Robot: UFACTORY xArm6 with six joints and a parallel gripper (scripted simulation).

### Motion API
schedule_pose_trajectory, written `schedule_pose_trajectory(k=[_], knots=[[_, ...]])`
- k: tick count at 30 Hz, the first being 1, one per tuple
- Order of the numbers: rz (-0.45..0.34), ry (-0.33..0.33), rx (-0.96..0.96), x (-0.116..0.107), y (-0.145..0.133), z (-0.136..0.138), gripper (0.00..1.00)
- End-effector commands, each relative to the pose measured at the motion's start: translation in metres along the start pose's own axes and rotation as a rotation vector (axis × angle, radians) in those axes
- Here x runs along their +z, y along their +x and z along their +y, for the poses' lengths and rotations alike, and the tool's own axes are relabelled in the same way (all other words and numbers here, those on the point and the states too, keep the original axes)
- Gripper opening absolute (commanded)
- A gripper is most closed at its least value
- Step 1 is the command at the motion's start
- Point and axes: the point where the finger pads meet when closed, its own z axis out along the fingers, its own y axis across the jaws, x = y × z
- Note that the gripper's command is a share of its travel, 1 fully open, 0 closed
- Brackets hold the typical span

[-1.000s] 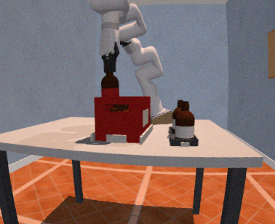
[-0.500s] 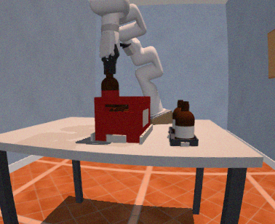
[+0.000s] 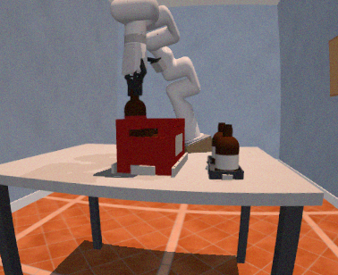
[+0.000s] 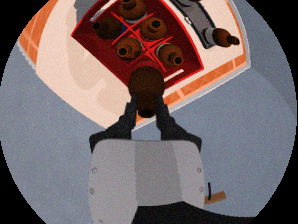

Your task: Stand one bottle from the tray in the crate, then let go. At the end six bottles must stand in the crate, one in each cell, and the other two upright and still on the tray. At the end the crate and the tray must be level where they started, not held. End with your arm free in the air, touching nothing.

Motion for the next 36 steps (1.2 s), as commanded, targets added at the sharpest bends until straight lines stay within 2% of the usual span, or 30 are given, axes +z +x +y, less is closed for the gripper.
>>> schedule_pose_trajectory(k=[1, 15, 36], knots=[[-0.003, -0.003, 0.001, 0.002, -0.001, 0.0, 0.0], [-0.003, -0.003, 0.001, 0.013, -0.001, 0.0, 0.0], [-0.003, -0.003, 0.001, 0.014, -0.001, 0.0, 0.0]])
